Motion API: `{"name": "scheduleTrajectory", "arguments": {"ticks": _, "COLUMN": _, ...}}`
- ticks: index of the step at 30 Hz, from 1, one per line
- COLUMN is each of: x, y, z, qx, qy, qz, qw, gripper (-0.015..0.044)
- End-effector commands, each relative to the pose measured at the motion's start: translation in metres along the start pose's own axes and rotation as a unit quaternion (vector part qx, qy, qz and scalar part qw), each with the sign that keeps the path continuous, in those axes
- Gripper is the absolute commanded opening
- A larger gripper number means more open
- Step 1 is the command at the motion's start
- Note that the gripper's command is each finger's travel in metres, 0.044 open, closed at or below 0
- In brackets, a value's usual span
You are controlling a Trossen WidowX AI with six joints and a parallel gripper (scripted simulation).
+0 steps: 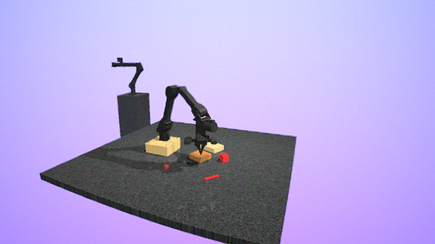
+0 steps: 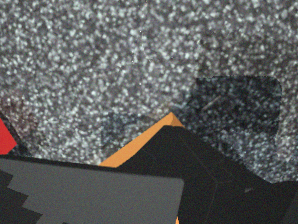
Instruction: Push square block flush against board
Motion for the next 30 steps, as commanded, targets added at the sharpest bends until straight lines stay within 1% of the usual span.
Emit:
{"name": "scheduleTrajectory", "arguments": {"ticks": 1, "x": 0.006, "y": 0.009, "z": 0.000, "qx": 0.000, "qy": 0.003, "qz": -0.069, "qw": 0.998, "gripper": 0.0000}}
{"name": "scheduleTrajectory", "arguments": {"ticks": 10, "x": 0.019, "y": 0.025, "z": 0.000, "qx": 0.000, "qy": 0.004, "qz": -0.218, "qw": 0.976, "gripper": 0.0000}}
{"name": "scheduleTrajectory", "arguments": {"ticks": 19, "x": 0.033, "y": 0.041, "z": -0.001, "qx": 0.000, "qy": 0.006, "qz": -0.361, "qw": 0.932, "gripper": 0.0000}}
{"name": "scheduleTrajectory", "arguments": {"ticks": 25, "x": 0.034, "y": 0.042, "z": -0.001, "qx": 0.000, "qy": 0.006, "qz": -0.374, "qw": 0.928, "gripper": 0.0000}}
{"name": "scheduleTrajectory", "arguments": {"ticks": 27, "x": 0.034, "y": 0.043, "z": 0.011, "qx": 0.000, "qy": 0.006, "qz": -0.376, "qw": 0.927, "gripper": 0.0000}}
{"name": "scheduleTrajectory", "arguments": {"ticks": 29, "x": 0.035, "y": 0.043, "z": 0.042, "qx": 0.000, "qy": 0.006, "qz": -0.381, "qw": 0.924, "gripper": 0.0000}}
{"name": "scheduleTrajectory", "arguments": {"ticks": 30, "x": 0.036, "y": 0.043, "z": 0.051, "qx": 0.000, "qy": 0.006, "qz": -0.383, "qw": 0.924, "gripper": 0.0000}}
Point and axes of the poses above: the point midway between the two fingers, 35 mm back from their tips, its own z axis out along the fingers, its own y axis across the jaws, x = y × z, the point moved 2 cm from there along -z, back along the fingers, and after that the axes turned 11 degrees about z, right-handed, at the moved point
